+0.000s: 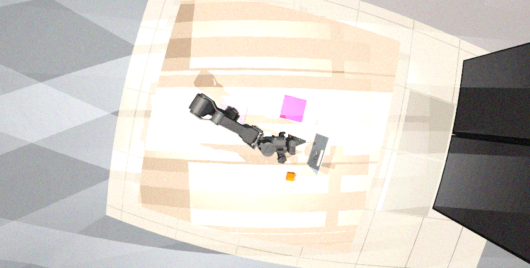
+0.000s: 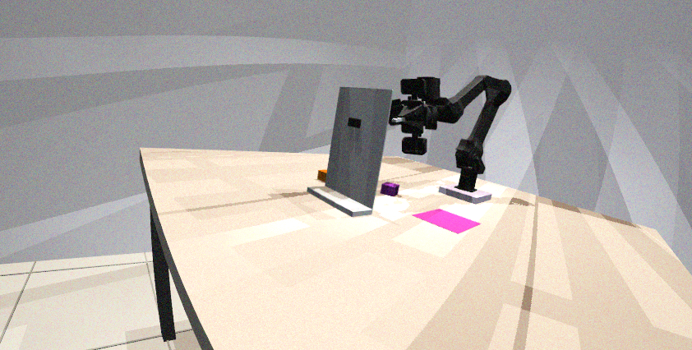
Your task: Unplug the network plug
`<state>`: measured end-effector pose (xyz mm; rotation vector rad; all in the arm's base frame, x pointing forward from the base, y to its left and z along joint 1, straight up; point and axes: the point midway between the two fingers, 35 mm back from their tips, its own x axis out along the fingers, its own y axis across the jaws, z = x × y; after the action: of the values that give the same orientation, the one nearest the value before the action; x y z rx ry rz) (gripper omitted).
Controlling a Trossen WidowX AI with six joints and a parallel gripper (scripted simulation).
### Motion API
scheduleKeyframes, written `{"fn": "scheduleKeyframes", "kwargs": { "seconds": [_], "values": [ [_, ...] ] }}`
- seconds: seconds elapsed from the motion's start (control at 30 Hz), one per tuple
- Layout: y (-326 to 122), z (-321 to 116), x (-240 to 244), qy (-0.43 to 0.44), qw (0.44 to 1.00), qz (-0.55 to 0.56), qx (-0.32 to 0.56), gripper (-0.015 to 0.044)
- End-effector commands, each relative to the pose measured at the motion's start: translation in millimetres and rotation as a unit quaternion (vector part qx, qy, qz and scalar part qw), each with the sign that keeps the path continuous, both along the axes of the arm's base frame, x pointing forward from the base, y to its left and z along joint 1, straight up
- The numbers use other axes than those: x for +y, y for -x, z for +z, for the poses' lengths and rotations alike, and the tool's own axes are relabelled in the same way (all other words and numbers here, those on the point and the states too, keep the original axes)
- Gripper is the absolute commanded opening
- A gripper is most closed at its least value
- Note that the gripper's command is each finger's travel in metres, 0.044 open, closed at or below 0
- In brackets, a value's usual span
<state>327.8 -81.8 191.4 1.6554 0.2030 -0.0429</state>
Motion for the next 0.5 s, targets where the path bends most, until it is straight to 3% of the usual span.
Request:
{"fn": "scheduleKeyframes", "kwargs": {
  "seconds": [0.0,0.47],
  "values": [
    [-6.4,-6.9,8.0,-0.009,1.0,0.003,0.024,0.0],
    [-17.2,-33.1,47.4,-0.017,0.993,0.025,0.113,0.0]
  ]
}}
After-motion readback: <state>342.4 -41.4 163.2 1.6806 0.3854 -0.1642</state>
